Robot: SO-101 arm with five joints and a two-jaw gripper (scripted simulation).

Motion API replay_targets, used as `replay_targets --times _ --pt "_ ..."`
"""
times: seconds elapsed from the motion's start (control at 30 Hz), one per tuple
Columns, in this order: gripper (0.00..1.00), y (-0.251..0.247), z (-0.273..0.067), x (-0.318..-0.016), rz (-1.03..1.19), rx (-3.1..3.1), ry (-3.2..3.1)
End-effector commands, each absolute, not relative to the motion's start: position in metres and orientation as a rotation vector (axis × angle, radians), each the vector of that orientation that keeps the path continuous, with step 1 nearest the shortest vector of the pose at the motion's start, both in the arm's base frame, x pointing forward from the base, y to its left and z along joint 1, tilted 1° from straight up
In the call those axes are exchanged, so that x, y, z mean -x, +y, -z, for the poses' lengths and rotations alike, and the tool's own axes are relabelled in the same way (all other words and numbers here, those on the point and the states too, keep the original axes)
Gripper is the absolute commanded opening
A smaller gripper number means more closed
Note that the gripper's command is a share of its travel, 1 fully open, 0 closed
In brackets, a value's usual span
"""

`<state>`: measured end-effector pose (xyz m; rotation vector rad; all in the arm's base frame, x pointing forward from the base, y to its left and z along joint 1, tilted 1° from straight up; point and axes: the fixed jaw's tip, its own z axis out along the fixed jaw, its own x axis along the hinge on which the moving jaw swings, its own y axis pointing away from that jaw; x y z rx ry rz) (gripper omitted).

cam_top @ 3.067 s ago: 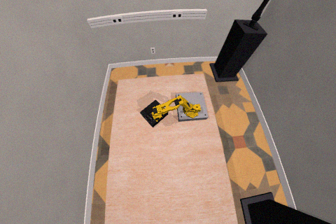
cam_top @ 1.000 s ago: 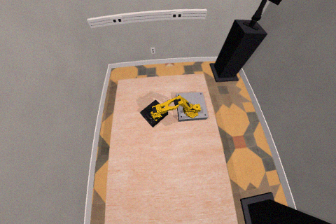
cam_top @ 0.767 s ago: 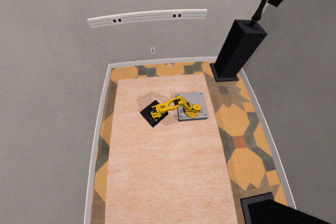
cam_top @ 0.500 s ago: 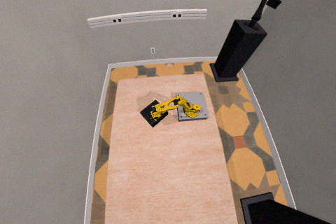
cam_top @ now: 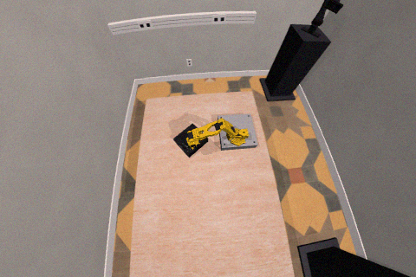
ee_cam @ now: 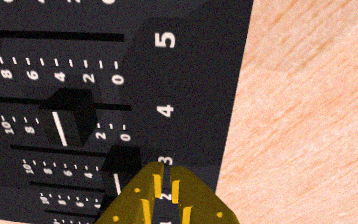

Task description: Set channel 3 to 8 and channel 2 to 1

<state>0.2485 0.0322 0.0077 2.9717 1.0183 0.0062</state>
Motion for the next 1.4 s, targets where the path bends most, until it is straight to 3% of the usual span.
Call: replay_targets --times 0.0,1.37 --pt "0.00 0.0283 -0.0054 -0.2486 0.016 -2.976 1.012" --pt "0.00 0.0230 -0.0054 -0.2520 0.017 -2.977 1.012"
